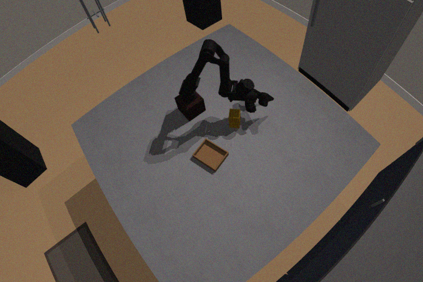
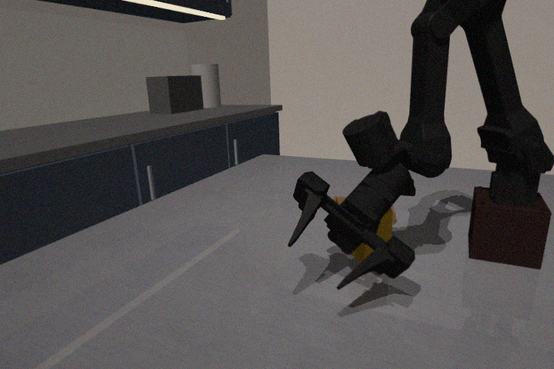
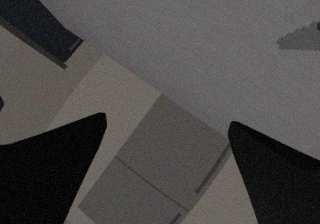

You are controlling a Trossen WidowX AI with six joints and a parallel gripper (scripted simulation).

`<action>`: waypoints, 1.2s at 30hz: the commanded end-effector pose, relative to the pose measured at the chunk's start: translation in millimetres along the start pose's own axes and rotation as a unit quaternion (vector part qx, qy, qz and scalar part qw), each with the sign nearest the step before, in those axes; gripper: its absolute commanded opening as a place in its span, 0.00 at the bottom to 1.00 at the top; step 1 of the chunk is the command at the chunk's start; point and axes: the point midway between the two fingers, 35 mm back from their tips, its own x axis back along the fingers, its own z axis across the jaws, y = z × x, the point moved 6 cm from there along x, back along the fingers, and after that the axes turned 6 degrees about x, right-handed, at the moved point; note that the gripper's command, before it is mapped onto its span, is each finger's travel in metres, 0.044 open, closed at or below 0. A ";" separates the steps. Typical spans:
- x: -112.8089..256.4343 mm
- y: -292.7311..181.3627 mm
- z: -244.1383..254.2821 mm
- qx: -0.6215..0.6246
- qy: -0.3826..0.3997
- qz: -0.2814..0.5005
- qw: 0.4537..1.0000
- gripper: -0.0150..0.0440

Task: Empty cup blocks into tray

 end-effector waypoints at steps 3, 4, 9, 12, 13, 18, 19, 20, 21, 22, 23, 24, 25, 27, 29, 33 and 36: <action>-3.0 -6.4 1.4 0.019 -0.003 0.004 1.000 1.00; -5.2 -11.6 2.5 0.033 -0.006 0.008 0.999 1.00; 11.6 -9.8 17.1 0.128 -0.005 -0.007 0.992 1.00; 23.3 -8.5 30.7 0.185 0.001 -0.011 0.983 1.00; 27.6 -7.6 35.1 0.204 0.003 -0.013 0.979 1.00; 49.9 -3.5 54.2 0.295 0.010 -0.025 0.955 1.00; 53.6 -2.3 55.8 0.308 0.010 -0.028 0.951 1.00; 58.2 -0.7 57.3 0.324 0.009 -0.033 0.945 1.00; 63.2 1.1 58.7 0.342 0.007 -0.037 0.939 1.00; 68.3 2.8 60.0 0.359 0.005 -0.042 0.932 1.00; 73.4 4.5 61.1 0.376 0.003 -0.047 0.925 1.00; 78.5 6.2 62.0 0.393 0.001 -0.051 0.918 1.00; 83.6 7.8 62.8 0.410 -0.001 -0.055 0.910 1.00; 93.9 10.8 64.0 0.443 -0.006 -0.064 0.894 1.00; 104.1 13.5 64.5 0.475 -0.011 -0.071 0.877 1.00; 123.9 18.3 63.7 0.536 -0.024 -0.085 0.839 1.00; 138.3 21.2 61.7 0.580 -0.034 -0.094 0.808 1.00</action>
